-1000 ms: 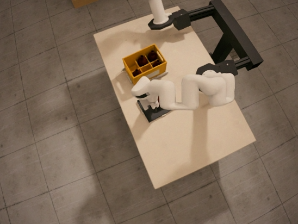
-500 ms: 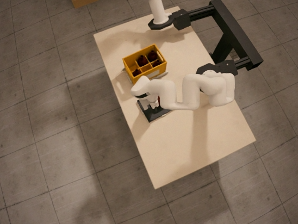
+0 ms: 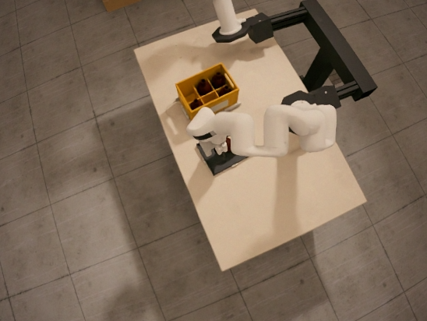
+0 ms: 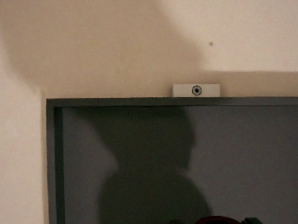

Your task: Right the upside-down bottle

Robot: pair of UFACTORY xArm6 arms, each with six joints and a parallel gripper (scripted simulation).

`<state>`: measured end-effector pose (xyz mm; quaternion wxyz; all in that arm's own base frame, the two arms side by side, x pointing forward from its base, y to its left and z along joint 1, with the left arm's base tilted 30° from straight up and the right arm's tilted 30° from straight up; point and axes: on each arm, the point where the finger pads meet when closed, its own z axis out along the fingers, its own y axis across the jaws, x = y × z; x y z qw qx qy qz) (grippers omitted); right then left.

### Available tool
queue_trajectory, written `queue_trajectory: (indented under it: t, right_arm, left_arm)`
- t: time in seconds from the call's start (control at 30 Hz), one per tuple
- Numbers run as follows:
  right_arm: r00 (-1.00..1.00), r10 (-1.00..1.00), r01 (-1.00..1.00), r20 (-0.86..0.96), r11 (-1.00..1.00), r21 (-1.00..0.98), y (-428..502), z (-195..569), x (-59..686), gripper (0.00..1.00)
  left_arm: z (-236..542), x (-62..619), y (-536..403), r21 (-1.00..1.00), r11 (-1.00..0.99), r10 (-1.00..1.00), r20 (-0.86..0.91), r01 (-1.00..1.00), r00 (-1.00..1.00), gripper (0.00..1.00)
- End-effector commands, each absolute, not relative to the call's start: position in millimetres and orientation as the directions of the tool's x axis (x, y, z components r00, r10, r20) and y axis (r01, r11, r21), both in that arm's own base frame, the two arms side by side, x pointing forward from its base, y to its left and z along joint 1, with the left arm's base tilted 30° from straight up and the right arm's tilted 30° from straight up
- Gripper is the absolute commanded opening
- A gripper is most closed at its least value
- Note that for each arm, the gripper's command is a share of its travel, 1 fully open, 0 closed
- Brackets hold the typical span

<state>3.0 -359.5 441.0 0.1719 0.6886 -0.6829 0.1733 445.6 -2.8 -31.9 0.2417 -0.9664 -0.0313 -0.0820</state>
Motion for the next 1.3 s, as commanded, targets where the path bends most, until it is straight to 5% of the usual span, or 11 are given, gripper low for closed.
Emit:
queue_trajectory:
  t: [0.0, 1.27]
  right_arm:
    - [0.007, -0.879, -1.0, 0.477, -0.008, 0.0, -359.6, 443.0, 3.0, 1.0]
    - [0.007, -0.879, -1.0, 0.477, -0.008, 0.0, -359.6, 443.0, 3.0, 1.0]
  left_arm:
    - [-24.5, 445.0, -7.2, -0.461, -0.882, 0.02, 0.177, 0.101, 0.984, 0.33]
    - [15.3, 411.6, -31.8, -0.461, -0.882, 0.02, 0.177, 0.101, 0.984, 0.34]
